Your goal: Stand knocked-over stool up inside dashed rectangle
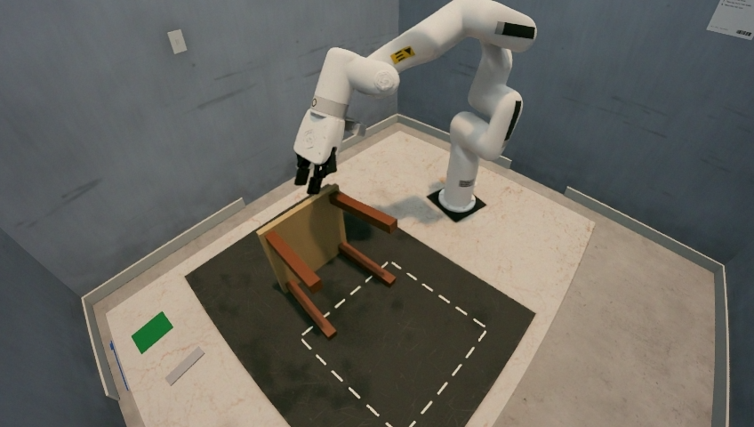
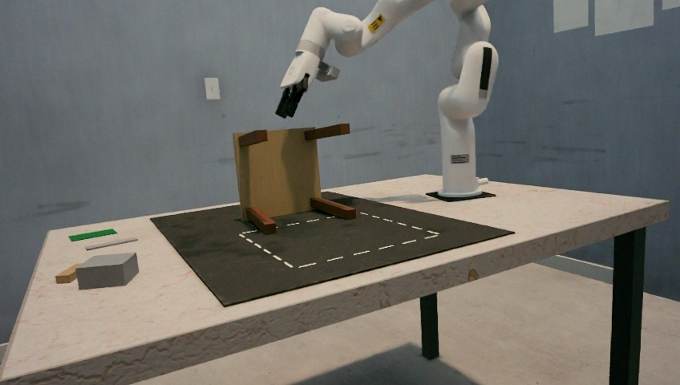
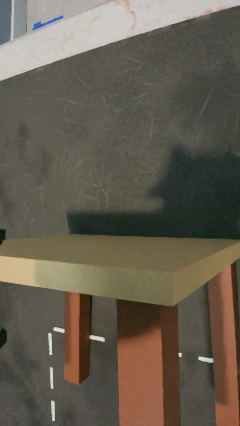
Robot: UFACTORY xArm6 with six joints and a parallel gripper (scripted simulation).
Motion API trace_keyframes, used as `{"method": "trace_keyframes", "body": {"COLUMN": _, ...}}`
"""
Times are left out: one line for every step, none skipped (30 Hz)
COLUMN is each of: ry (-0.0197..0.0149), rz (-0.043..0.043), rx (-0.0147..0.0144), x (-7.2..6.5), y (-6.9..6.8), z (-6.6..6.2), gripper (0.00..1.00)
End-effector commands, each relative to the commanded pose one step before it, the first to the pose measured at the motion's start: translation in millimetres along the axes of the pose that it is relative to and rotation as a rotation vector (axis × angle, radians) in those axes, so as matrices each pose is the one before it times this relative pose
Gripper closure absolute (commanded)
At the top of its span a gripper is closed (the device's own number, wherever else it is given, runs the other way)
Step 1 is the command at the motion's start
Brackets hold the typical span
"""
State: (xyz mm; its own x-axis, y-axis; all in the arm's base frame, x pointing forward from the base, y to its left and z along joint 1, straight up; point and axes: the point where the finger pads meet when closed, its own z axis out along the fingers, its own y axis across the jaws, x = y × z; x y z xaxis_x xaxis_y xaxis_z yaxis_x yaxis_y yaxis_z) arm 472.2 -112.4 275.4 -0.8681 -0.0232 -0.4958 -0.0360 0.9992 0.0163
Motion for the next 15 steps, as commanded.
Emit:
{"method": "trace_keyframes", "body": {"ry": -0.00525, "rz": -0.00077, "rx": -0.00006, "x": -1.70, "y": -0.26, "z": -1.39, "gripper": 0.55}}
{"method": "trace_keyframes", "body": {"ry": 0.00000, "rz": 0.00000, "rx": 0.00000, "x": 0.04, "y": 0.00, "z": 0.06, "gripper": 0.55}}
{"method": "trace_keyframes", "body": {"ry": 0.00000, "rz": 0.00000, "rx": -0.00001, "x": 0.07, "y": 0.00, "z": 0.11, "gripper": 0.55}}
{"method": "trace_keyframes", "body": {"ry": 0.00000, "rz": 0.00000, "rx": -0.00001, "x": 0.10, "y": -0.01, "z": 0.17, "gripper": 0.55}}
{"method": "trace_keyframes", "body": {"ry": 0.00000, "rz": 0.00000, "rx": -0.00001, "x": 0.14, "y": -0.01, "z": 0.24, "gripper": 0.55}}
{"method": "trace_keyframes", "body": {"ry": 0.00000, "rz": 0.00000, "rx": -0.00002, "x": 0.18, "y": -0.01, "z": 0.31, "gripper": 0.55}}
{"method": "trace_keyframes", "body": {"ry": 0.00001, "rz": 0.00000, "rx": -0.00002, "x": 0.22, "y": -0.02, "z": 0.38, "gripper": 0.55}}
{"method": "trace_keyframes", "body": {"ry": 0.00001, "rz": -0.00001, "rx": -0.00002, "x": 0.26, "y": -0.02, "z": 0.44, "gripper": 0.55}}
{"method": "trace_keyframes", "body": {"ry": 0.00000, "rz": 0.00000, "rx": 0.00000, "x": 0.00, "y": 0.00, "z": 0.00, "gripper": 0.55}}
{"method": "trace_keyframes", "body": {"ry": 0.00000, "rz": 0.00000, "rx": 0.00000, "x": 0.00, "y": 0.00, "z": 0.00, "gripper": 0.55}}
{"method": "trace_keyframes", "body": {"ry": 0.00001, "rz": -0.00001, "rx": -0.00002, "x": 0.29, "y": -0.02, "z": 0.50, "gripper": 0.55}}
{"method": "trace_keyframes", "body": {"ry": 0.00001, "rz": -0.00001, "rx": -0.00002, "x": 0.32, "y": -0.02, "z": 0.55, "gripper": 0.55}}
{"method": "trace_keyframes", "body": {"ry": 0.00001, "rz": 0.00000, "rx": -0.00002, "x": 0.35, "y": -0.03, "z": 0.60, "gripper": 0.55}}
{"method": "trace_keyframes", "body": {"ry": 0.00000, "rz": 0.00000, "rx": -0.00001, "x": 0.36, "y": -0.03, "z": 0.62, "gripper": 0.55}}
{"method": "trace_keyframes", "body": {"ry": 0.00000, "rz": 0.00000, "rx": -0.00001, "x": 0.37, "y": -0.03, "z": 0.64, "gripper": 0.55}}
